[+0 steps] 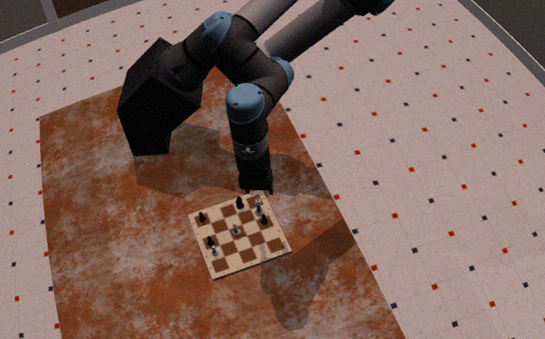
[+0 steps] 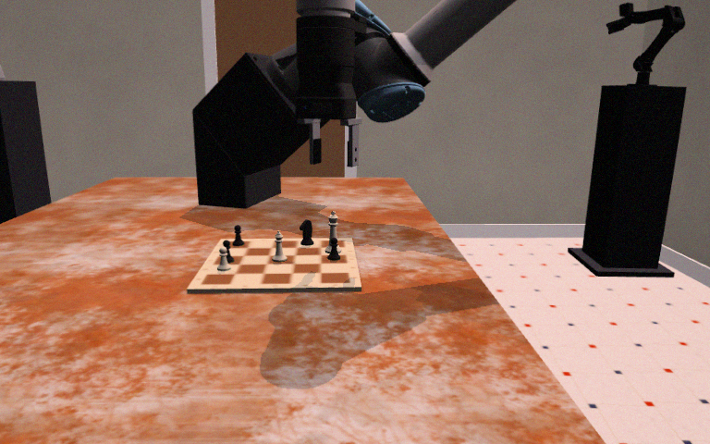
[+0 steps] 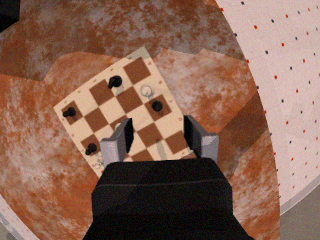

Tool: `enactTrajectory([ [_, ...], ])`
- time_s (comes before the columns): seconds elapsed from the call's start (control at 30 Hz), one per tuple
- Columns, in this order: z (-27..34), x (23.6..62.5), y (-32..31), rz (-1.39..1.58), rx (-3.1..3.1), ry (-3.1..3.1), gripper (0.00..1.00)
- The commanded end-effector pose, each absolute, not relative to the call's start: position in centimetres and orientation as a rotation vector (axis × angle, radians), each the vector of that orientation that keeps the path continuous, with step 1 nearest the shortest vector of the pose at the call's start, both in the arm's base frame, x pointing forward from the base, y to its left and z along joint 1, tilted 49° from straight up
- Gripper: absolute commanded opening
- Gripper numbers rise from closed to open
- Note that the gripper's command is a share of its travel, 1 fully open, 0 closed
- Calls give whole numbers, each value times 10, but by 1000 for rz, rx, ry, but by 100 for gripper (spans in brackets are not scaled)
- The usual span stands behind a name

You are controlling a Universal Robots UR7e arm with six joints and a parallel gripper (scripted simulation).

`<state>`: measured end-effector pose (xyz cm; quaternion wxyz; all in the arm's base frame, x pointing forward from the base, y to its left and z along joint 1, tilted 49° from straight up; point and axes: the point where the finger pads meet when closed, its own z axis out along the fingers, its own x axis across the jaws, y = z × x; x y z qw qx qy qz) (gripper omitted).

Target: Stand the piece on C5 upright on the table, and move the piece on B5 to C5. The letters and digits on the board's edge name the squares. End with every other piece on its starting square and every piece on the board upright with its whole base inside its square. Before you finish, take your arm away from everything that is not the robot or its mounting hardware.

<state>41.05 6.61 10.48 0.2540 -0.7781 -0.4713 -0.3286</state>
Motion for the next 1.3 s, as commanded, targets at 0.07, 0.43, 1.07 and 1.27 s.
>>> enactTrajectory([
  [0.07,105,411,66,-894,-2114,-1283,100],
  [0.43,104,410,66,-915,-2091,-1339,100],
  [1.07,95,406,67,-1033,-1920,-1685,100],
  [1.27,92,405,67,-1075,-1840,-1815,100],
])
